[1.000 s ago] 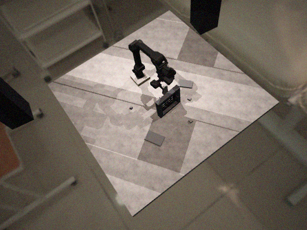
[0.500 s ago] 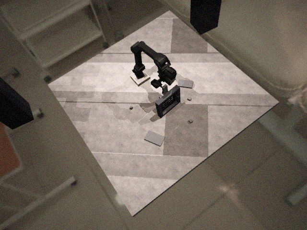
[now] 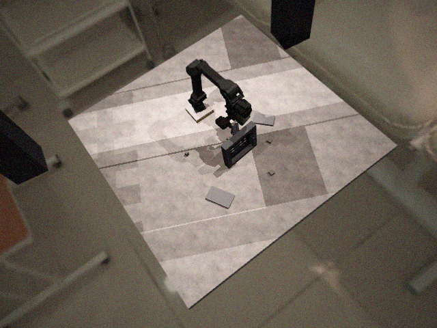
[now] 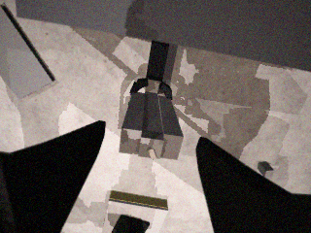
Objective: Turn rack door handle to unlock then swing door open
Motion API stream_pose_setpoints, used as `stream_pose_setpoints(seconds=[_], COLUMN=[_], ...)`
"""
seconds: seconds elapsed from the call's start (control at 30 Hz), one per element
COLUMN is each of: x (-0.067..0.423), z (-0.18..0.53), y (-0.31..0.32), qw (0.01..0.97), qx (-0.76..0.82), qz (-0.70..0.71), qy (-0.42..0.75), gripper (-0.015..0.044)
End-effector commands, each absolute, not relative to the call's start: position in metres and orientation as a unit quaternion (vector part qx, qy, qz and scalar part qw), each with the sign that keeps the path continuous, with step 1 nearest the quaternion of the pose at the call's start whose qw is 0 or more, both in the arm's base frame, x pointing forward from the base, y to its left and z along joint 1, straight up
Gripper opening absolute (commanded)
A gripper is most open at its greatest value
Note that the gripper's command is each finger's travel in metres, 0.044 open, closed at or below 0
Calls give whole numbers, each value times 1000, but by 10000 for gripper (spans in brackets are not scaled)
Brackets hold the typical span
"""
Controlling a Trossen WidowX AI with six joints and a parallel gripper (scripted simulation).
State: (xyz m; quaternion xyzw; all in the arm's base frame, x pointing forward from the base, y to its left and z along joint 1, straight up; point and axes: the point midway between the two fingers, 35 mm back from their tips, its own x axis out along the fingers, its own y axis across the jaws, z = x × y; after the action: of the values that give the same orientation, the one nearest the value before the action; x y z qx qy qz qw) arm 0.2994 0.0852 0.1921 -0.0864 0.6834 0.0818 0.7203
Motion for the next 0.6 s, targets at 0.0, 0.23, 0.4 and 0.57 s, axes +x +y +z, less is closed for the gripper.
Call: stream_pose_setpoints(seconds=[0.0,0.23,0.4,0.57], x=[299,299,299,299], z=[185,174,166,157], y=[86,86,85,85], qw=[718,716,715,713], qx=[-87,-87,-87,-87], qz=[86,88,90,91], qy=[685,687,688,690], gripper=[297,297,297,297])
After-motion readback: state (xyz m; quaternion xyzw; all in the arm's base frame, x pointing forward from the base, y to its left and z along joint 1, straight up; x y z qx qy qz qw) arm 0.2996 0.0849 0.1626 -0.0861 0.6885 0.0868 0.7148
